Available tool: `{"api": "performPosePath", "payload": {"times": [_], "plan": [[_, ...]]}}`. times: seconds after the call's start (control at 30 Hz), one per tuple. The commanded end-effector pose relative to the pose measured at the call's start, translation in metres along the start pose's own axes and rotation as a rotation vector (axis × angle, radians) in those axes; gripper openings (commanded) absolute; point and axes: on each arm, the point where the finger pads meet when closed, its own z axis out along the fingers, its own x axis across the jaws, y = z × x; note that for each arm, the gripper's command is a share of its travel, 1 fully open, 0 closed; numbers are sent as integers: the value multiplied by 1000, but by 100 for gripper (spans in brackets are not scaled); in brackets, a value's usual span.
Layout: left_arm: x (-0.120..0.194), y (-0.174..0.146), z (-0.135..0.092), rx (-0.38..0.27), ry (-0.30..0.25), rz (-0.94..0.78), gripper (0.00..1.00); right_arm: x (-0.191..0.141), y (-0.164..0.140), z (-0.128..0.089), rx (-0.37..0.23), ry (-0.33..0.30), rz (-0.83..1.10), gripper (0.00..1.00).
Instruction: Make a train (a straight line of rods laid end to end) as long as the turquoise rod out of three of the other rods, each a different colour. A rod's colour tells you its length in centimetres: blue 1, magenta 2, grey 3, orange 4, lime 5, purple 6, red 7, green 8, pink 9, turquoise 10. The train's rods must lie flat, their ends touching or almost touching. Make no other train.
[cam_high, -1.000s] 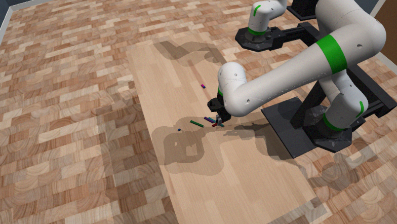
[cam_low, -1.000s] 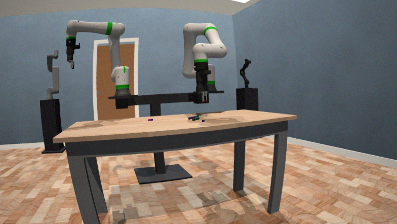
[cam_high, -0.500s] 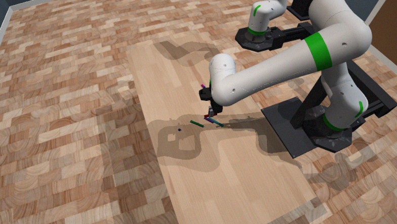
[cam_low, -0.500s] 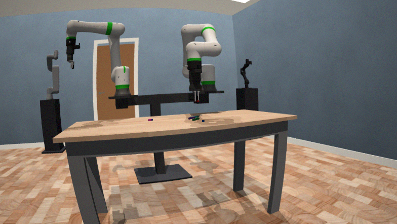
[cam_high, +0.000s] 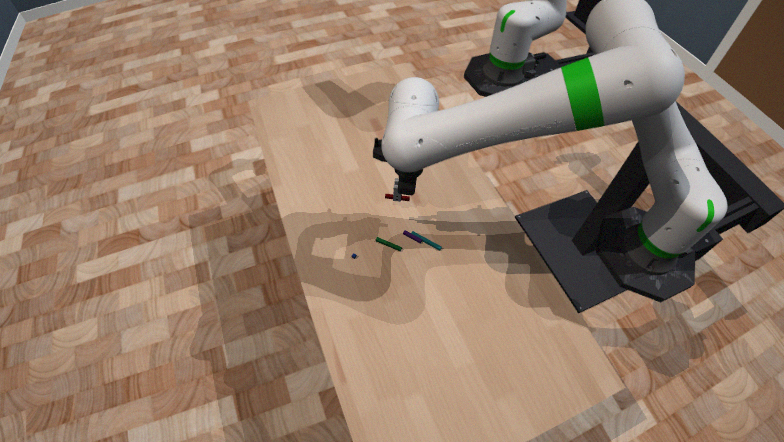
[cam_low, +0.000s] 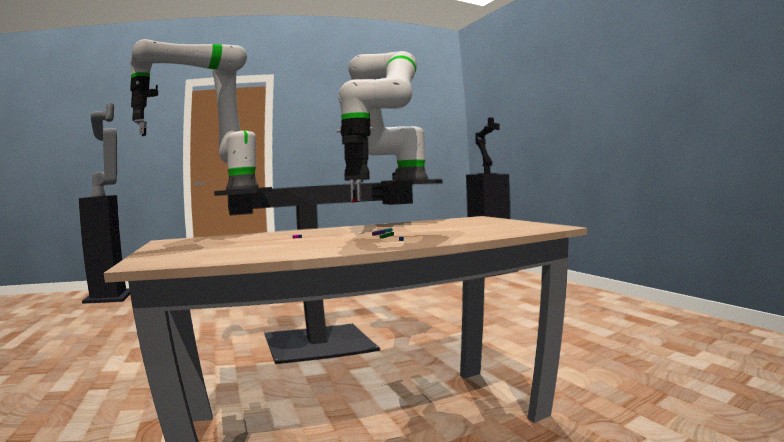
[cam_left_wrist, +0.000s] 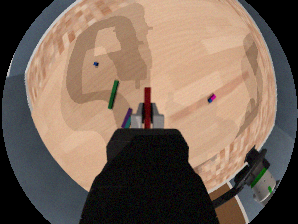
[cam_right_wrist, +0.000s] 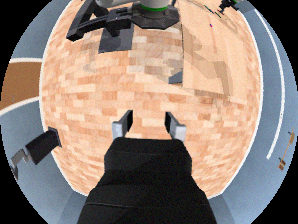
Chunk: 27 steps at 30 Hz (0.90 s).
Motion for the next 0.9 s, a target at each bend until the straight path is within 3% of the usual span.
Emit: {"api": "performPosePath", "payload": {"times": [0.0, 0.53, 0.6, 0.63, 0.87], "plan": [[30, -18, -1, -9, 0, 115, 24, 0, 0, -1, -2, 0, 0, 100], [155, -47, 3, -8, 2, 545, 24, 0, 0, -1, -2, 0, 0, 100], [155, -47, 3, -8, 2, 545, 24, 0, 0, -1, -2, 0, 0, 100], [178, -48, 3, -8, 3, 621, 24, 0, 0, -1, -2, 0, 0, 100], [230, -46, 6, -8, 4, 791, 24, 0, 0, -1, -2, 0, 0, 100]]}}
